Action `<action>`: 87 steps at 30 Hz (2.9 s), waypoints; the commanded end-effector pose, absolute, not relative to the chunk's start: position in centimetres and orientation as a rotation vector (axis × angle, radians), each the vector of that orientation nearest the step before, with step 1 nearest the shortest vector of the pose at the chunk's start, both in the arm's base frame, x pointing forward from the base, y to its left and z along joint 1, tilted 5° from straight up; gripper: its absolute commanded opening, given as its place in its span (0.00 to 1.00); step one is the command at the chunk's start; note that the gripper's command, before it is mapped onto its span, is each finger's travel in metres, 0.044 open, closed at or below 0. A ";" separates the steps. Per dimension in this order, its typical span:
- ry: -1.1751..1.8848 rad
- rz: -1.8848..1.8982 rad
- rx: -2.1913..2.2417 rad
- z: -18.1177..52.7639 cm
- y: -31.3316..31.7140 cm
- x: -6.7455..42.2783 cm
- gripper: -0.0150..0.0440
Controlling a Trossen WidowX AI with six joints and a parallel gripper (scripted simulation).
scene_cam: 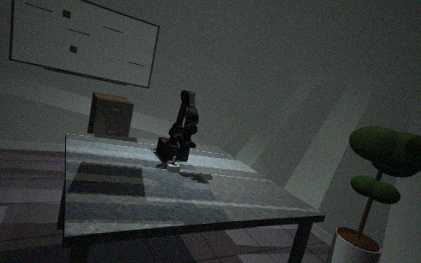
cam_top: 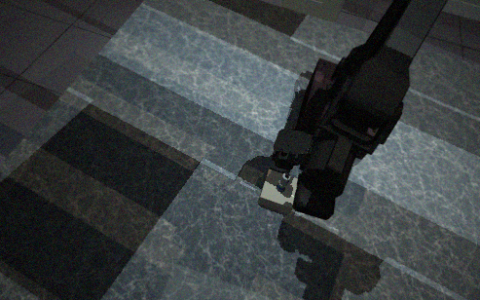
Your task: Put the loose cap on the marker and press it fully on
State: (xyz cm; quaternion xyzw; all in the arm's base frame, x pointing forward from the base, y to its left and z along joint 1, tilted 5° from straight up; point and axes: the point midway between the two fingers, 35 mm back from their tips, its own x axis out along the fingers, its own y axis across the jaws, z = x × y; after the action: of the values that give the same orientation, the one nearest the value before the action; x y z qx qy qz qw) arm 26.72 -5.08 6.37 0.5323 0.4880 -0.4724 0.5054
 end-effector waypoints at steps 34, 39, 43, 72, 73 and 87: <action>1.188 -1.115 1.275 5.2 -8.7 24.6 0.25; 1.188 -1.115 1.275 4.4 -8.6 24.6 0.25; 1.188 -1.115 1.275 3.7 -8.6 24.7 0.25; 1.190 -1.113 1.271 1.8 -8.5 24.7 0.61; 1.190 -1.113 1.271 1.8 -8.5 24.7 0.65; 1.190 -1.113 1.271 8.0 -8.9 24.3 1.00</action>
State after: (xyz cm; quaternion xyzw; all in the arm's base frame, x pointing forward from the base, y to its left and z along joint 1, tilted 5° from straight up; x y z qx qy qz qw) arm 24.01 -8.42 3.99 0.5234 0.5078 -0.4699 0.4974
